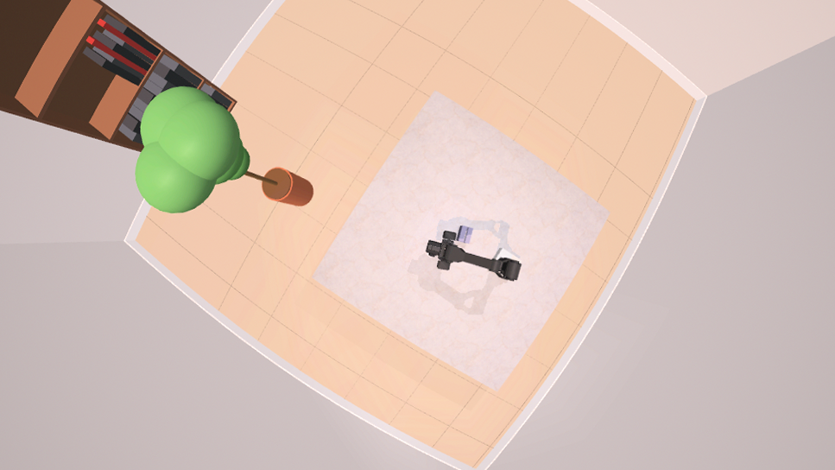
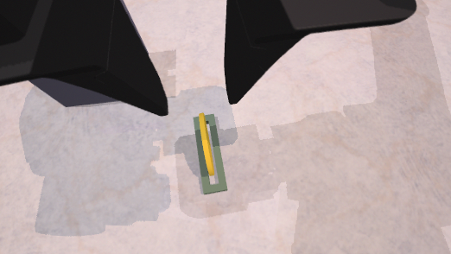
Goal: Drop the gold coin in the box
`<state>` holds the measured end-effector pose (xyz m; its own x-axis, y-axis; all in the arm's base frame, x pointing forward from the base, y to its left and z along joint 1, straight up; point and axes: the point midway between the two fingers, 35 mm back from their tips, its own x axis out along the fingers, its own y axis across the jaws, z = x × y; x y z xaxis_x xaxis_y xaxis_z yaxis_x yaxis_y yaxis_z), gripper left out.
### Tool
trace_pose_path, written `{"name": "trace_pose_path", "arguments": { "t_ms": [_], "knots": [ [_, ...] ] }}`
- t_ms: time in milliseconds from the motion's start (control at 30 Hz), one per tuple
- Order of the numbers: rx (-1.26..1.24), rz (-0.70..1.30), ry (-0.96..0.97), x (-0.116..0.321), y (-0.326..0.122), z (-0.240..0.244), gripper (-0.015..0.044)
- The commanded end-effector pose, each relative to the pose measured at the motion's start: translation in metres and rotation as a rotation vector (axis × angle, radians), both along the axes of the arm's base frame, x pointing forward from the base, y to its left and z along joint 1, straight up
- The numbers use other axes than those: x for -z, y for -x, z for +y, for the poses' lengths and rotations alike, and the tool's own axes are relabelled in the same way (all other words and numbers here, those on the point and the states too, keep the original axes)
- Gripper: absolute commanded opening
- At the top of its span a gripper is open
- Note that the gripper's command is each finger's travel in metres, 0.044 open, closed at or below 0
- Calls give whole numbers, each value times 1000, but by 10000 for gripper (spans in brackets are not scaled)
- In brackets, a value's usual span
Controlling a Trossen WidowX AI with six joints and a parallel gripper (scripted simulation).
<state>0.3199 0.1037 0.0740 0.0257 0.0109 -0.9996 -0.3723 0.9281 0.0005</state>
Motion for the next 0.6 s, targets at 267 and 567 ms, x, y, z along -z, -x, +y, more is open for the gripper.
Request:
{"name": "trace_pose_path", "arguments": {
  "t_ms": [267,567],
  "knots": [
    [-6,-7,2,20,-4,0,161],
    [-6,-7,2,35,-6,1,161]
  ]
}}
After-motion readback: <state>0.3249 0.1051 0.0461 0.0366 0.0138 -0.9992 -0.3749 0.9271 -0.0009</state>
